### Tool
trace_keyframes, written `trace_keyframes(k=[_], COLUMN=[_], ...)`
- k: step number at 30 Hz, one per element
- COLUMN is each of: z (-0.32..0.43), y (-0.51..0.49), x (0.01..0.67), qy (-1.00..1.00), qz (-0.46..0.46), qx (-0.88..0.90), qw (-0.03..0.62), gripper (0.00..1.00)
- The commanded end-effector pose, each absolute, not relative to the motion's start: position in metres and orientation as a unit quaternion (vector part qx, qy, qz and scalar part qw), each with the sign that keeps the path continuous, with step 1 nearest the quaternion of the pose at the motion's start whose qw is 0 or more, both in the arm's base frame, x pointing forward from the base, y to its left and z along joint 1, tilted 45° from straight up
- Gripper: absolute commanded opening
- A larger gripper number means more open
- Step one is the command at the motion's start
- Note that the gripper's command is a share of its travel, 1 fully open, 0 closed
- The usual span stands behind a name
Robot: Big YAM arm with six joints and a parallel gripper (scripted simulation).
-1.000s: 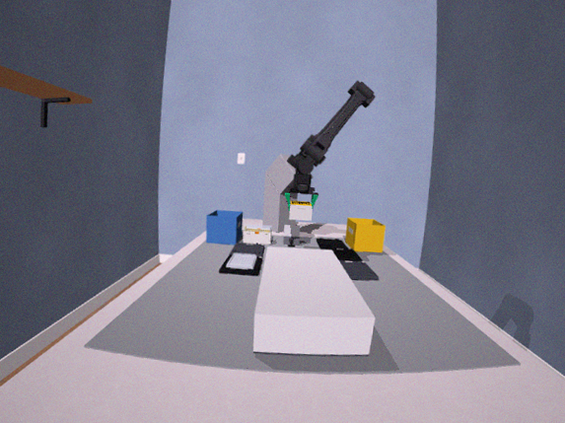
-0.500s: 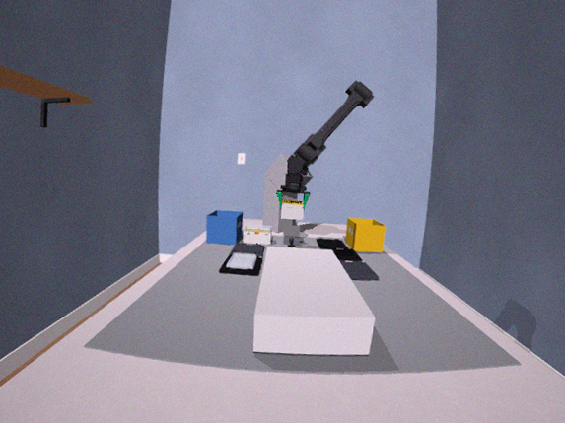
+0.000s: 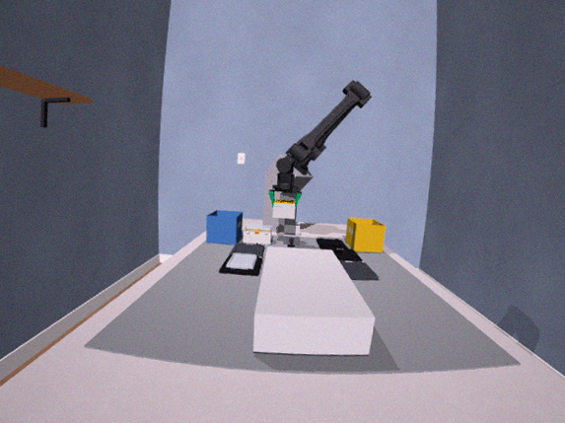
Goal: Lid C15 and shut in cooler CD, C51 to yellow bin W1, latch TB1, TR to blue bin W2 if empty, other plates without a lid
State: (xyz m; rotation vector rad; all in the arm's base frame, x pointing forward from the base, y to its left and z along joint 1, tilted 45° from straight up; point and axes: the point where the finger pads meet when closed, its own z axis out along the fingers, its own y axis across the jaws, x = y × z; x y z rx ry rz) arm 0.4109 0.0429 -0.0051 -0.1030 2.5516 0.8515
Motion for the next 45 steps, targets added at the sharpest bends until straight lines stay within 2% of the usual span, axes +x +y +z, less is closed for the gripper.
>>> trace_keyframes(k=[1,45], z=[-0.012,-0.079], y=[0.027,-0.050], x=[0.415,0.404], qy=[0.923,0.924], qz=[0.302,0.303], qx=[-0.039,-0.036], qw=[0.234,0.229], gripper=[0.00,0.00])
